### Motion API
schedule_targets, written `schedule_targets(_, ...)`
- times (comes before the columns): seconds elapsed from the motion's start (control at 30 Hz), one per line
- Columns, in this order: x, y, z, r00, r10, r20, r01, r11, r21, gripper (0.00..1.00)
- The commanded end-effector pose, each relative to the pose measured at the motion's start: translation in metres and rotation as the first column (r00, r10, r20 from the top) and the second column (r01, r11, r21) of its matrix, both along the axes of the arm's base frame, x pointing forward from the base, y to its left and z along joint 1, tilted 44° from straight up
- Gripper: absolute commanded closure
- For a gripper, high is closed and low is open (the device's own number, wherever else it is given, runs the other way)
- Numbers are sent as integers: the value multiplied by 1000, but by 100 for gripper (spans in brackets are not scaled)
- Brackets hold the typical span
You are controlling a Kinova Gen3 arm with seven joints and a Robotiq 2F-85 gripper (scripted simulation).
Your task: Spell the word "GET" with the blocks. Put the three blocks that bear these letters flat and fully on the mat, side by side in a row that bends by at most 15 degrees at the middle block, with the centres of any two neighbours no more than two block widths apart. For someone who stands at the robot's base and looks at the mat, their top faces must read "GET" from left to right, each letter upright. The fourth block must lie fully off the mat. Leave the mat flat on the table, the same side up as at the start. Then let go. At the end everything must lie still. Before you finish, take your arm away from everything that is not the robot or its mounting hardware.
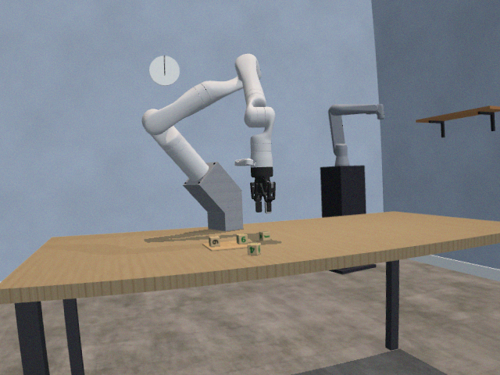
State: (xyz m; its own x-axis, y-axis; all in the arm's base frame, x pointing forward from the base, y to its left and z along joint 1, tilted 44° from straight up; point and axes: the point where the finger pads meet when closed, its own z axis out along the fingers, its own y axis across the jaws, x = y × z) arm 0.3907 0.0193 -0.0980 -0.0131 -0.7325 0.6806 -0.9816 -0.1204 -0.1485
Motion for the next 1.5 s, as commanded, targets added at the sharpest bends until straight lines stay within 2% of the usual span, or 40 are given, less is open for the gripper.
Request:
schedule_targets(0.0,0,1,0,1000,1,1,-1,1000,1,33)
schedule_targets(0.9,0,0,0,1000,1,1,-1,1000,1,33)
schedule_targets(1.47,3,-8,-9,1000,1,1,-1,1000,1,33)
